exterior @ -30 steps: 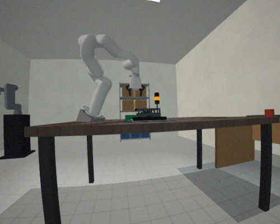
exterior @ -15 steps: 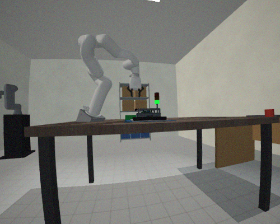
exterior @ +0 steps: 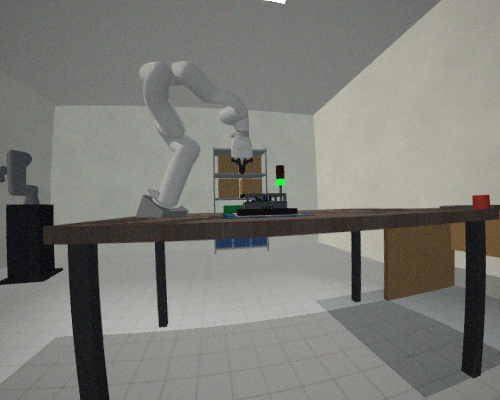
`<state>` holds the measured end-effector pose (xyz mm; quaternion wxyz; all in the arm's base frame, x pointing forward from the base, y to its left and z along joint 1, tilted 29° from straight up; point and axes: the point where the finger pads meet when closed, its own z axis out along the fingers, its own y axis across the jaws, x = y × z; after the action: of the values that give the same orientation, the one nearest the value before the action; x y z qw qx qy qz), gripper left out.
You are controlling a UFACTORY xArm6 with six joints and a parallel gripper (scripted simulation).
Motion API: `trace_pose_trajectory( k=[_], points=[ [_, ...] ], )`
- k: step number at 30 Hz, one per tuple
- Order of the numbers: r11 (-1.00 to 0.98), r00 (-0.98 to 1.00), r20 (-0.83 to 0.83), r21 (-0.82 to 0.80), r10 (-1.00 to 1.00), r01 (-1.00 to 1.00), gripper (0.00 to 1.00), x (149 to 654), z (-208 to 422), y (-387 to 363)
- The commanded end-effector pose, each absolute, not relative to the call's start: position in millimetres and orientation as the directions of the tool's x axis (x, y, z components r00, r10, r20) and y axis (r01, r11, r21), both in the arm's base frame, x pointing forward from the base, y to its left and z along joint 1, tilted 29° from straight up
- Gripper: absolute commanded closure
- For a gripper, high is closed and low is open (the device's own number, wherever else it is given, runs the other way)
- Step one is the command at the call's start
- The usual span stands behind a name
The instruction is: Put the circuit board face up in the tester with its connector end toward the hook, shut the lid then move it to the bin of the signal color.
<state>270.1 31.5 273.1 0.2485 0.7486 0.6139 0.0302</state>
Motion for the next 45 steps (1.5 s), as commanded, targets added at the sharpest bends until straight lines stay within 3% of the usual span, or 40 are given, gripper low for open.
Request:
trace_pose_trajectory(
  k=[1, 45],
  points=[
    [-0.123, 0.245, -0.258, 0.411, 0.935, 0.903, 1.0, 270.6, 274.3, 31.9],
    [-0.123, 0.245, -0.258, 0.411, 0.935, 0.903, 1.0, 273.3, 267.5, 29.3]
  ],
)
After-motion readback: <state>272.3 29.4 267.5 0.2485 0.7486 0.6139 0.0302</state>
